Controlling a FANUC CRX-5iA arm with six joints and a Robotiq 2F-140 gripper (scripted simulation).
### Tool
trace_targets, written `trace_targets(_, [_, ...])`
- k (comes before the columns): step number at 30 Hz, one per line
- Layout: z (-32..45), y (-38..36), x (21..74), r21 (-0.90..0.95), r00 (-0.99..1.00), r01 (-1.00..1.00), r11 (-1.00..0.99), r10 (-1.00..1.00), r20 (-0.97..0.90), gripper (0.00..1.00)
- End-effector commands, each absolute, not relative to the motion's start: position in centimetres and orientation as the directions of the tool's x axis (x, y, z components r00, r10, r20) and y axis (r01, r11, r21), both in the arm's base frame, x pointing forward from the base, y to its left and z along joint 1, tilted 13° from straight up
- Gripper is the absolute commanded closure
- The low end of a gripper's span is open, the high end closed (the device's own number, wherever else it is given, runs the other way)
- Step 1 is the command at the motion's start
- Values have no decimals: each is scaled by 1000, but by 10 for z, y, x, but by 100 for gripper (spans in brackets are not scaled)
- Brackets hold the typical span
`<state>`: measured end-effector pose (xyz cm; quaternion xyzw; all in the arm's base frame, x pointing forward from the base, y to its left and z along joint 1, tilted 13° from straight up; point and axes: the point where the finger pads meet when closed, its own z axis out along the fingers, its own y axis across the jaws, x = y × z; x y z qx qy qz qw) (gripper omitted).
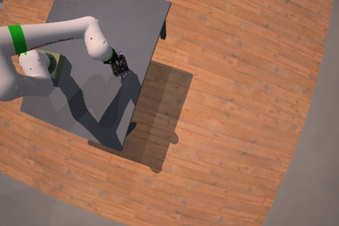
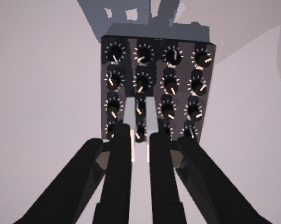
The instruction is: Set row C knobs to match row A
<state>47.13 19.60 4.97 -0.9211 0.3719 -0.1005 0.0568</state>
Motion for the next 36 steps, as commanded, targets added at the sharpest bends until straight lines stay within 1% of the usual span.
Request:
trace_targets(1, [50, 196, 471, -174, 728, -646, -743, -669, 149, 95])
trace_targets(14, [50, 196, 471, -144, 835, -502, -853, -521, 179, 95])
trace_targets(25, [50, 196, 471, -93, 935, -273, -958, -287, 209, 95])
trace_targets(27, [50, 196, 471, -93, 935, -273, -958, -287, 209, 95])
trace_targets(36, [50, 196, 471, -41, 973, -43, -998, -51, 226, 95])
